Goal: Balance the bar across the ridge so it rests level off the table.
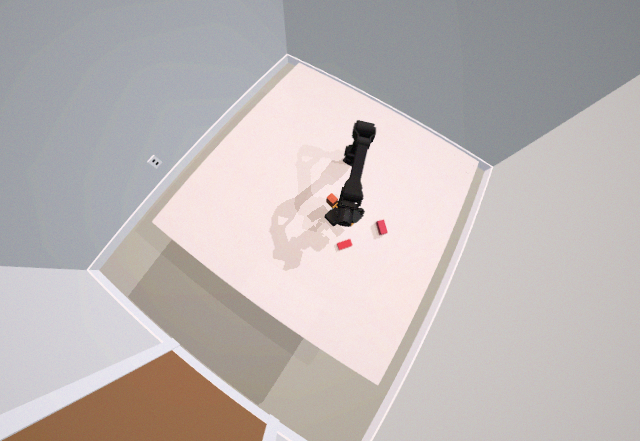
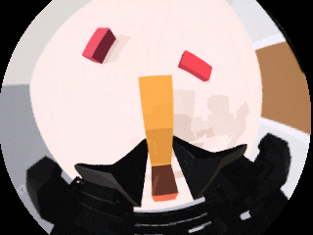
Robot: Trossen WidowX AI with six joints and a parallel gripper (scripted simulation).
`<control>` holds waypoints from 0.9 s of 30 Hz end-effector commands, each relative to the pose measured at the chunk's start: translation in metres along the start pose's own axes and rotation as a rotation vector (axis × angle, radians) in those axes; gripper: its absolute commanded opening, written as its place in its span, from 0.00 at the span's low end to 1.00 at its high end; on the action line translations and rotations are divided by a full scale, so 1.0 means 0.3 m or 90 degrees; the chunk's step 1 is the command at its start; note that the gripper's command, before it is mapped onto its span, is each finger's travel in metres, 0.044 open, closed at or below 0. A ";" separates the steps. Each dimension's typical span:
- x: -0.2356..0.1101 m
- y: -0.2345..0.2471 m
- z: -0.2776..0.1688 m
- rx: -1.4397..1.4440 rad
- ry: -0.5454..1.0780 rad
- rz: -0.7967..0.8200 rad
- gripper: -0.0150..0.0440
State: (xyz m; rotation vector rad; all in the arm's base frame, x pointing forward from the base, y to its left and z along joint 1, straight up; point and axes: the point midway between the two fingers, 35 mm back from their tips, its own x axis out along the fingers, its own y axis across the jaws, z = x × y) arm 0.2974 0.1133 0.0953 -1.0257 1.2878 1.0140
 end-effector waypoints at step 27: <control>0.010 0.000 -0.002 -0.001 0.001 0.000 0.25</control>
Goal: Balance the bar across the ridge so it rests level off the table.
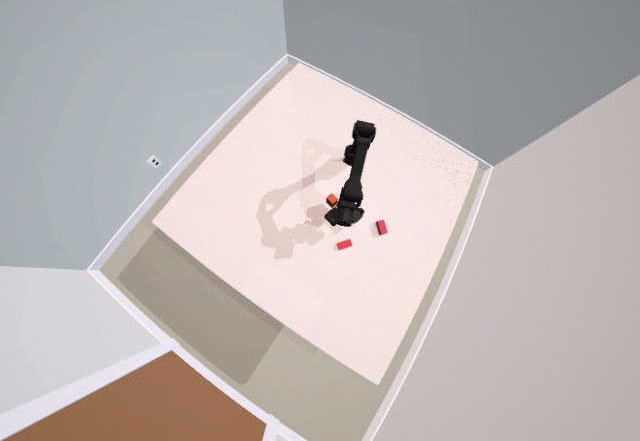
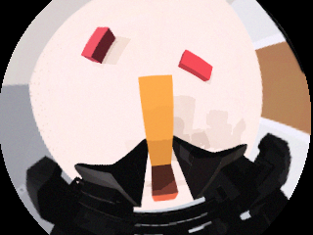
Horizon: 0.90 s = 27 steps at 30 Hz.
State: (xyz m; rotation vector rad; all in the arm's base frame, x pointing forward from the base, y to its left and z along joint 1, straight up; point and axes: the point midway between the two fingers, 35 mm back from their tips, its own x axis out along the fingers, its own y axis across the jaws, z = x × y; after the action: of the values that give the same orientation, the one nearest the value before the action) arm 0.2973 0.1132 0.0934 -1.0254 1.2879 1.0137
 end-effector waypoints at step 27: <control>0.011 0.001 -0.002 -0.001 0.001 0.000 0.25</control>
State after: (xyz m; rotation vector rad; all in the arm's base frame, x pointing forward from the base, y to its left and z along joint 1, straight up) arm 0.2974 0.1131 0.0921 -1.0261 1.2871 1.0127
